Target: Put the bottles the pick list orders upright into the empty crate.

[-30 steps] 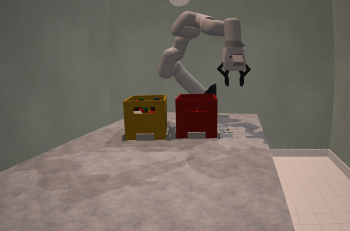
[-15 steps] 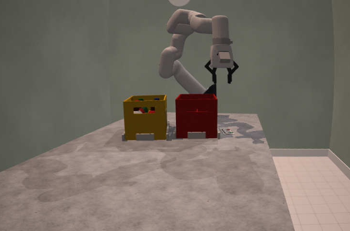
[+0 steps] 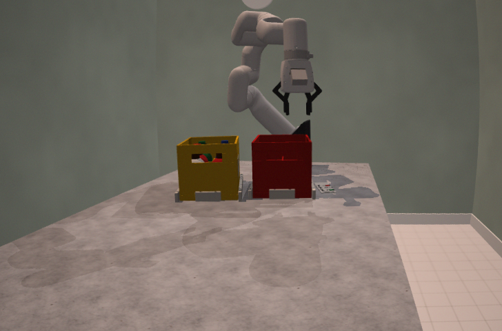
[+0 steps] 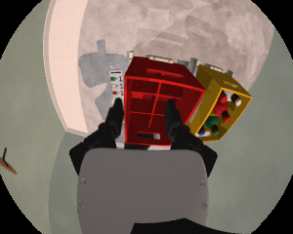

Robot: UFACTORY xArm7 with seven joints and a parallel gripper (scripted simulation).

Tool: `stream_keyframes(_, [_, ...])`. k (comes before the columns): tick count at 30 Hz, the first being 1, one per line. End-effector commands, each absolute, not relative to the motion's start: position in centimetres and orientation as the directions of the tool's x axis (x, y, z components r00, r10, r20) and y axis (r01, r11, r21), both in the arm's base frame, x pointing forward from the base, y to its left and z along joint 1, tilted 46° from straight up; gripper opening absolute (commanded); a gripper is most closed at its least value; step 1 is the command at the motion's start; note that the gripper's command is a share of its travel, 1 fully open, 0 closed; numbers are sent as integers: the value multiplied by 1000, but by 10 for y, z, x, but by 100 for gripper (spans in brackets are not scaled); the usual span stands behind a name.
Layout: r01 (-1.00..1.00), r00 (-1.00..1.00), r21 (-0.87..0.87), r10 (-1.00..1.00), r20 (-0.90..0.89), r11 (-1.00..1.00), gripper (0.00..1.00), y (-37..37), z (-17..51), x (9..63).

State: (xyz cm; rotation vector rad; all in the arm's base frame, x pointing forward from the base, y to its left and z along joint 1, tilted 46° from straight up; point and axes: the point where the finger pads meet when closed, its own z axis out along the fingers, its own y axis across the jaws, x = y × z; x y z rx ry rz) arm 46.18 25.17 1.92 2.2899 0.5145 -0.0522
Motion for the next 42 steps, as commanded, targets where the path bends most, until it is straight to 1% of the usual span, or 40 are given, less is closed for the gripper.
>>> stream_keyframes(1, [380, 916, 686, 353, -189, -620, 65, 243, 41, 468])
stream_keyframes(40, [380, 916, 687, 353, -189, -619, 65, 155, 187, 507])
stream_keyframes(42, [380, 916, 687, 353, -189, -619, 65, 155, 187, 507])
